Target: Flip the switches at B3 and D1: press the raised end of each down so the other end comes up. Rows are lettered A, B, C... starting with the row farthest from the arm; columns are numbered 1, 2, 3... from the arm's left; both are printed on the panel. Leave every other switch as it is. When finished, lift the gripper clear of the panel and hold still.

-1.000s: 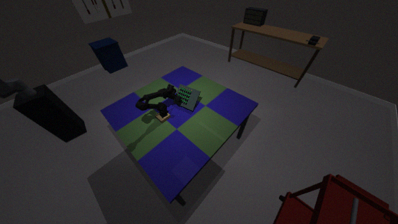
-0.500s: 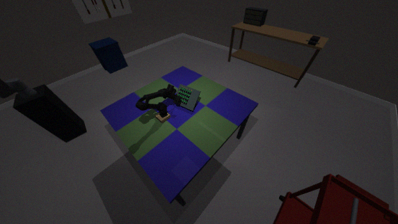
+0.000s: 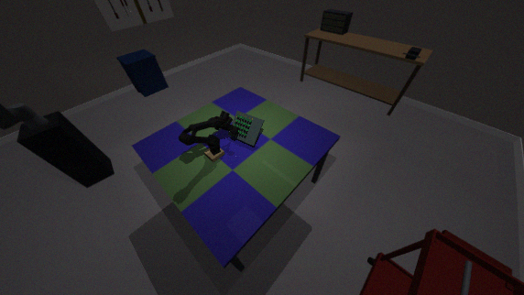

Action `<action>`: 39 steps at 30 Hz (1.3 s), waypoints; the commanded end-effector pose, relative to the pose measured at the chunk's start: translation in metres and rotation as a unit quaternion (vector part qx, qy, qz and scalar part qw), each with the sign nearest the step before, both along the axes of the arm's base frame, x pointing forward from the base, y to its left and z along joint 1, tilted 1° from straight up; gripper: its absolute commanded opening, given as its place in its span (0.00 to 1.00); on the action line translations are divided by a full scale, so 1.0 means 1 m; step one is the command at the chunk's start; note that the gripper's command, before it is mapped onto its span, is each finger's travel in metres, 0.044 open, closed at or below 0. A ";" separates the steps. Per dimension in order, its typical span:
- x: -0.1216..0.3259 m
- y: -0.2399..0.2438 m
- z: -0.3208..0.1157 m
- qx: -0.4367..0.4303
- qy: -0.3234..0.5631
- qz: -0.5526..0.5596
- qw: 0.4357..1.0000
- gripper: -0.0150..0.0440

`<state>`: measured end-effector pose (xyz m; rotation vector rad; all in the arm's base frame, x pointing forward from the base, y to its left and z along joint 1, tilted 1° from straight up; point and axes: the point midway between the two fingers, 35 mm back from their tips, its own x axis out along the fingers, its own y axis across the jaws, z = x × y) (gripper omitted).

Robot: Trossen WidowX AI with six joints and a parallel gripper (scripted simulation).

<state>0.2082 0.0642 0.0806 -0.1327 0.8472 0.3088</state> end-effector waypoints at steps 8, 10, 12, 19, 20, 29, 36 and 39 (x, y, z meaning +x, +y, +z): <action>0.001 0.000 -0.001 0.000 0.000 -0.004 1.000 0.25; 0.001 0.000 -0.001 0.000 0.000 -0.004 1.000 0.25; 0.002 0.000 -0.002 0.000 0.000 -0.004 1.000 0.25; 0.002 0.000 -0.002 0.000 0.000 -0.004 1.000 0.25; 0.002 0.000 -0.002 0.000 0.000 -0.004 1.000 0.25; -0.027 -0.010 0.034 0.003 -0.008 -0.003 1.000 0.25; -0.037 -0.016 0.046 0.002 -0.010 -0.004 1.000 0.25; -0.025 -0.026 0.056 -0.002 -0.005 -0.005 1.000 0.25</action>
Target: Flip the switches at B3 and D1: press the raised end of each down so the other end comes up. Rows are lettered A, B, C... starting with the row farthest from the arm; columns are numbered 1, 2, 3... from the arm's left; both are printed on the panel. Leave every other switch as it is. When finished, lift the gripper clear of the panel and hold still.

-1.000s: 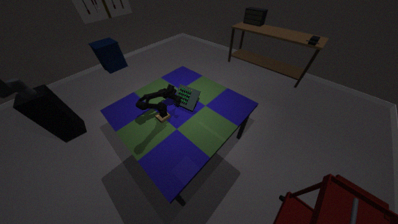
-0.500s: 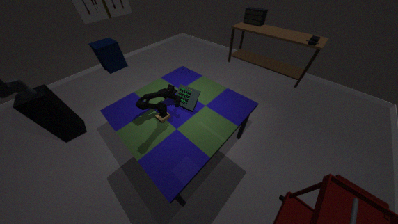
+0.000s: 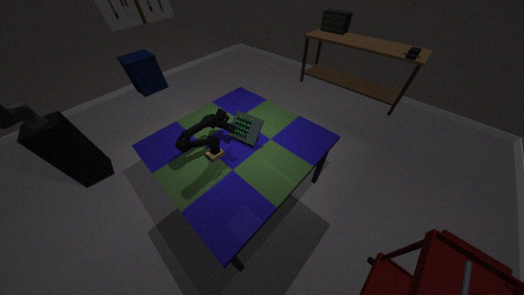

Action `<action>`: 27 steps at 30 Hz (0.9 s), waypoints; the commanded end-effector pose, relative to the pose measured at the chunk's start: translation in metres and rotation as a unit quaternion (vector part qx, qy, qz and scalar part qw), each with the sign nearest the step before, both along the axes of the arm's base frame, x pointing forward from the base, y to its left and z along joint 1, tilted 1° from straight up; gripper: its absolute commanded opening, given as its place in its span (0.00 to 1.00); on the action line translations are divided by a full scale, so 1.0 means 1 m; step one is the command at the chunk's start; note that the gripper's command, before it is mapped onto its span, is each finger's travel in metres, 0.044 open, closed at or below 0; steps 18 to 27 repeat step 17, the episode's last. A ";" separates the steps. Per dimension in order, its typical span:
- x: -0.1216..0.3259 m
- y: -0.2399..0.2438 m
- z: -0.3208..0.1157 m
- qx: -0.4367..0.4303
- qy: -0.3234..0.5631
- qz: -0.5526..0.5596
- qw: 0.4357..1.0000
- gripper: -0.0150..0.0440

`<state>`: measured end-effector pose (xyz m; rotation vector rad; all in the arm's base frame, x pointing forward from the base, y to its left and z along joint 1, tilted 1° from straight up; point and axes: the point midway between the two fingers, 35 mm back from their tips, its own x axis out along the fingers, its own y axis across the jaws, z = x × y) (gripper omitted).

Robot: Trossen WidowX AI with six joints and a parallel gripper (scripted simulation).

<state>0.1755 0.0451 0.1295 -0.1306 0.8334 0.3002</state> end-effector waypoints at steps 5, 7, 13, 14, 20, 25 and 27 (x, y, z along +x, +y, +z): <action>0.033 -0.031 0.026 -0.002 0.000 -0.001 1.000 0.25; 0.041 -0.042 0.032 -0.001 -0.004 0.000 1.000 0.25; 0.044 -0.046 0.034 0.000 -0.006 0.000 1.000 0.25; 0.044 -0.046 0.034 0.000 -0.006 0.000 1.000 0.25; 0.044 -0.046 0.034 0.000 -0.006 0.000 1.000 0.25; 0.044 -0.046 0.034 0.000 -0.006 0.000 1.000 0.25; 0.044 -0.046 0.034 0.000 -0.006 0.000 1.000 0.25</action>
